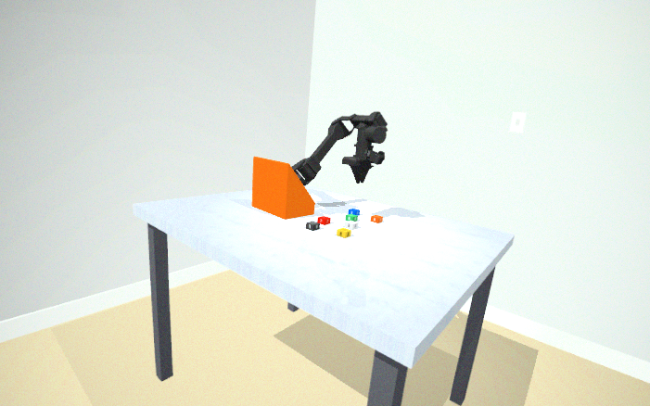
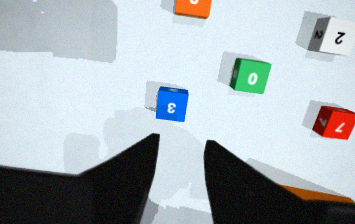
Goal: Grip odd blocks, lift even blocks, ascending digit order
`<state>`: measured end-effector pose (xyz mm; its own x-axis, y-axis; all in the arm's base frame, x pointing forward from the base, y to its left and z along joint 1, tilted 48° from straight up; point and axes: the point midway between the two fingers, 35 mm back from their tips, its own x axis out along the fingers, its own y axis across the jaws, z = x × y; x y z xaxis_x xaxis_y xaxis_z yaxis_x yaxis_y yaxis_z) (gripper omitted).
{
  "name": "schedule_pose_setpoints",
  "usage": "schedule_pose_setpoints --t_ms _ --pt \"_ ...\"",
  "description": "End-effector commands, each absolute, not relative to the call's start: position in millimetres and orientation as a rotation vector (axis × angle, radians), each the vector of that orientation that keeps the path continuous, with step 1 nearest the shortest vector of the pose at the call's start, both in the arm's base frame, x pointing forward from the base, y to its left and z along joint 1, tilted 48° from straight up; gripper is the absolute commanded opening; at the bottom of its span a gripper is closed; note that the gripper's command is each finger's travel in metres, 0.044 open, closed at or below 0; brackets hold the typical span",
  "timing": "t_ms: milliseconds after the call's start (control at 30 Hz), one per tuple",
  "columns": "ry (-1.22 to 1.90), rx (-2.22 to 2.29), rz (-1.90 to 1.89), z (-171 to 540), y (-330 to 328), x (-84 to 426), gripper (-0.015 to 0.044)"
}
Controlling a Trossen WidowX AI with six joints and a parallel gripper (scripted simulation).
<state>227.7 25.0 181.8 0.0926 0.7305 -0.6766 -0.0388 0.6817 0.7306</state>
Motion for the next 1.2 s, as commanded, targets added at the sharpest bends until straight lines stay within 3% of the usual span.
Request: schedule_pose_setpoints --t_ms 0,367,533,700,1033,1167 --pt "1.378 0.634 0.621 164.6 -2.3 258.6 0.012" --pt "1.375 0.626 0.618 71.3 -101.7 333.5 0.012" --pt "1.372 0.626 0.622 18.1 -139.6 345.9 0.012" --pt "1.372 0.626 0.623 15.9 -140.9 346.2 0.012" --pt "1.369 0.628 0.626 -38.9 -81.7 354.2 0.0382" --pt "1.369 0.628 0.626 -40.5 -80.1 354.5 0.04"
